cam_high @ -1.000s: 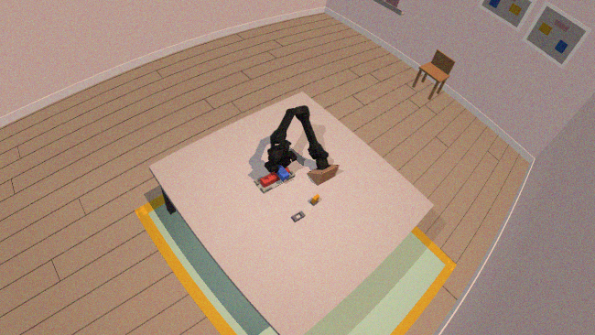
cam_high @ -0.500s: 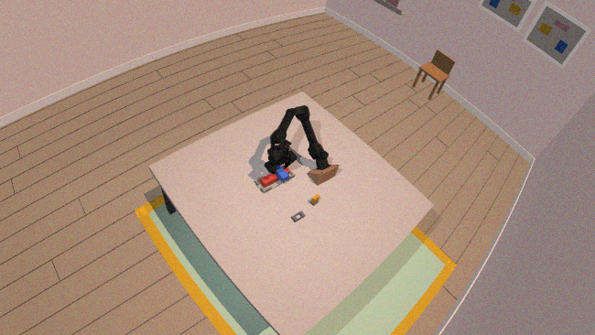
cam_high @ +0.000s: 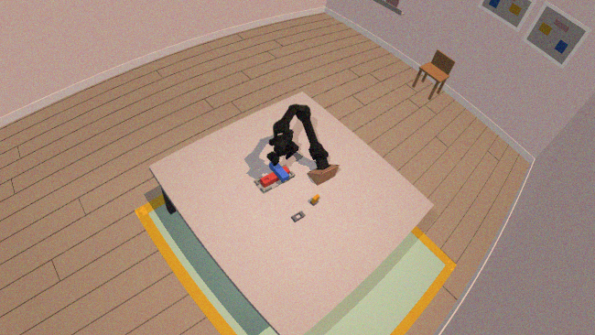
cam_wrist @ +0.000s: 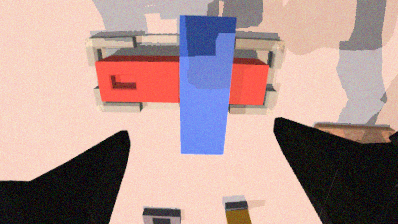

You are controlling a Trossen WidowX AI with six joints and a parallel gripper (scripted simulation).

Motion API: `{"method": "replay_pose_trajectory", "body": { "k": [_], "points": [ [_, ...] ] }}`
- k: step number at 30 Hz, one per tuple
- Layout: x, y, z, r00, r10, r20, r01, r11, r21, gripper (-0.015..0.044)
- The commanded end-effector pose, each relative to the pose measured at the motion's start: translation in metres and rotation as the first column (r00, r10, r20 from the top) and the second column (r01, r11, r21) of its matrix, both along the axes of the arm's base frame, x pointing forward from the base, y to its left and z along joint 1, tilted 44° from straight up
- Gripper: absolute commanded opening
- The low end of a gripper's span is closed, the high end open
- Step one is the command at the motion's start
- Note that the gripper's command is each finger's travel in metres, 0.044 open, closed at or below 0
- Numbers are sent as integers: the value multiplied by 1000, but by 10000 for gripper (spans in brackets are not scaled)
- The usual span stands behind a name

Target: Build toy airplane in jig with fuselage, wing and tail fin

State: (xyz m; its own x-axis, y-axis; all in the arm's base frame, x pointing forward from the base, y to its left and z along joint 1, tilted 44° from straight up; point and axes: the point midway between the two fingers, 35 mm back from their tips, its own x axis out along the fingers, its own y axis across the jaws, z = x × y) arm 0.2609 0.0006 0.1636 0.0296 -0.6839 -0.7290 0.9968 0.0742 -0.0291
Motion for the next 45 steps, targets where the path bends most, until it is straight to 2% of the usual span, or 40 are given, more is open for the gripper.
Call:
{"method": "replay_pose_trajectory", "body": {
  "k": [1,4,6,9,12,15,18,20,40,45],
  "points": [
    [1,6,6,1000,0,-15,0,1000,-1,440],
    [1,6,6,997,46,-60,-46,999,-1,440],
    [1,5,5,968,172,-182,-173,985,11,440],
    [1,4,5,854,365,-370,-369,927,64,440],
    [1,4,4,667,527,-527,-534,831,155,440],
    [1,3,4,423,643,-639,-654,704,277,440],
    [1,2,3,142,704,-696,-717,558,418,440],
    [1,2,3,14,712,-702,-726,490,482,440],
    [2,4,1,-2,713,-701,-726,480,491,440],
    [3,71,-50,-18,735,-678,-725,457,515,440]
  ]
}}
